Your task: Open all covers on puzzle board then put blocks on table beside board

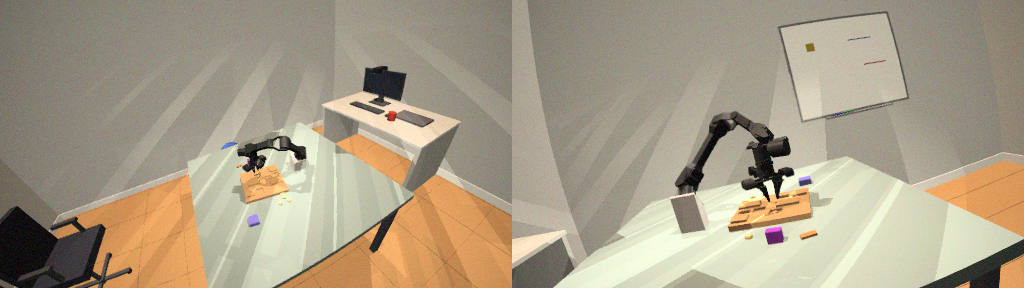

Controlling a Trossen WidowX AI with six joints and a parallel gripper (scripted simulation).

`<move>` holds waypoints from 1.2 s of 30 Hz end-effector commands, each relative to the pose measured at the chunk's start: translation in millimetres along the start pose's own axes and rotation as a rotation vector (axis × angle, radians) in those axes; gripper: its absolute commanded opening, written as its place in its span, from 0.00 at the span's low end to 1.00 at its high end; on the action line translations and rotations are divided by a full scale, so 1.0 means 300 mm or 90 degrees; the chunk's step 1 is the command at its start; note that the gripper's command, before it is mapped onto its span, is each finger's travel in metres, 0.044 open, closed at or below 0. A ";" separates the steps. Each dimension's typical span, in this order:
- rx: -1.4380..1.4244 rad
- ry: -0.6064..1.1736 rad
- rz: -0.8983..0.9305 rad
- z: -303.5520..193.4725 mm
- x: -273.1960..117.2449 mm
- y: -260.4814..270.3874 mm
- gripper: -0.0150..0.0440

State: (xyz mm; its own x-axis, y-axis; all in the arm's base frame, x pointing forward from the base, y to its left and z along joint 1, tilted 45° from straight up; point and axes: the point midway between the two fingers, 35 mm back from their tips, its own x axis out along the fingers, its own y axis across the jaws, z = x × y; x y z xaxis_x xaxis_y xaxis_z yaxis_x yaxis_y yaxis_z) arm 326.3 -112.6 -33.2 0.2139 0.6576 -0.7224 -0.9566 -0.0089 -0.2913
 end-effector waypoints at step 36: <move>0.192 -0.006 0.004 0.006 0.053 0.010 0.50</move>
State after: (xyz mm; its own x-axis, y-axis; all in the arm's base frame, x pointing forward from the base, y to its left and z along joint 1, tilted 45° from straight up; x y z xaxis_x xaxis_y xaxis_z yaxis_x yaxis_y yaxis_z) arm 326.8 -101.4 -44.4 0.2054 0.6637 -0.7192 -0.9774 0.1764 -0.1164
